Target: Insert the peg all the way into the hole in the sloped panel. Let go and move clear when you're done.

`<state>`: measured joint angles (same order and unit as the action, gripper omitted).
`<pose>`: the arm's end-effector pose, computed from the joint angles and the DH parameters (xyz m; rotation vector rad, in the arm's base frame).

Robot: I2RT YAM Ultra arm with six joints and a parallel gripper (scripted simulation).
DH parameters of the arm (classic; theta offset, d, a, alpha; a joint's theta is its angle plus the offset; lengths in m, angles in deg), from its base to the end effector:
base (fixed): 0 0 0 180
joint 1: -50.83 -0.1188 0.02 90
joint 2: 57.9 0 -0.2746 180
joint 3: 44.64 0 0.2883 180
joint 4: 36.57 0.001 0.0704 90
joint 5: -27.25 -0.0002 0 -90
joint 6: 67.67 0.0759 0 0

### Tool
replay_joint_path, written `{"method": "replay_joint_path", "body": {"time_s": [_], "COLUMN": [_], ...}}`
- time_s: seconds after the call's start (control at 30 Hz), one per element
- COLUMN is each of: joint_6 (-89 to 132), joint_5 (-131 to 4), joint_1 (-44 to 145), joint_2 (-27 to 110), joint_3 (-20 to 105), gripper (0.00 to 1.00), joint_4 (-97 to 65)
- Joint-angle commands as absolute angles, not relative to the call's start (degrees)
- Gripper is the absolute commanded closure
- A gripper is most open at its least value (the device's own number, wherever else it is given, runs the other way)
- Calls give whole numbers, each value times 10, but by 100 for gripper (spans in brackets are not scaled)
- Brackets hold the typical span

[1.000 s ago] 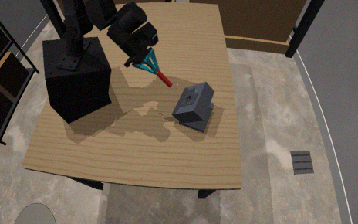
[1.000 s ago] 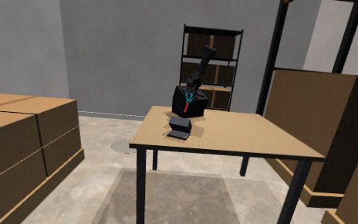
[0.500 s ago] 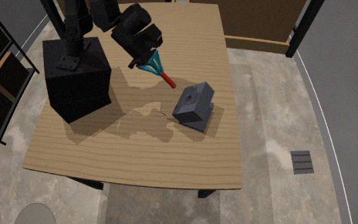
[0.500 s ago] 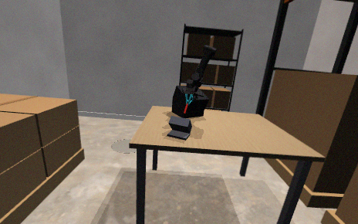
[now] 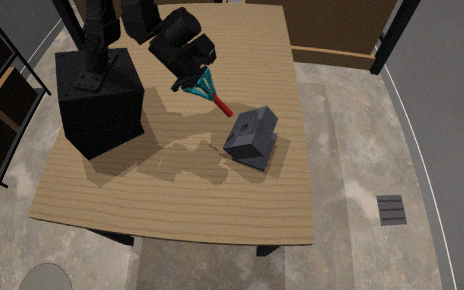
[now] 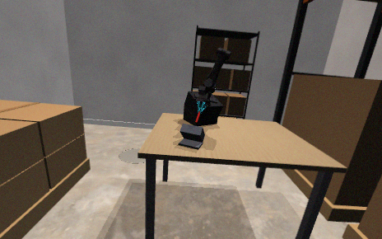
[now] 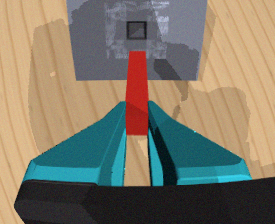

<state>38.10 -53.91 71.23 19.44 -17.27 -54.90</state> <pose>0.2565 -0.0819 0.0895 0.5700 2.0397 0.1157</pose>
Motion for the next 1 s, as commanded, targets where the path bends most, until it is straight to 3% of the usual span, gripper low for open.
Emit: {"method": "replay_joint_path", "body": {"time_s": [0.0,0.97], "joint_6": [384,387], "joint_5": [-547,-553], "joint_1": [708,702], "joint_2": [211,281], "joint_3": [-154,-125], "gripper": [100,100], "joint_4": [-571,-613]}}
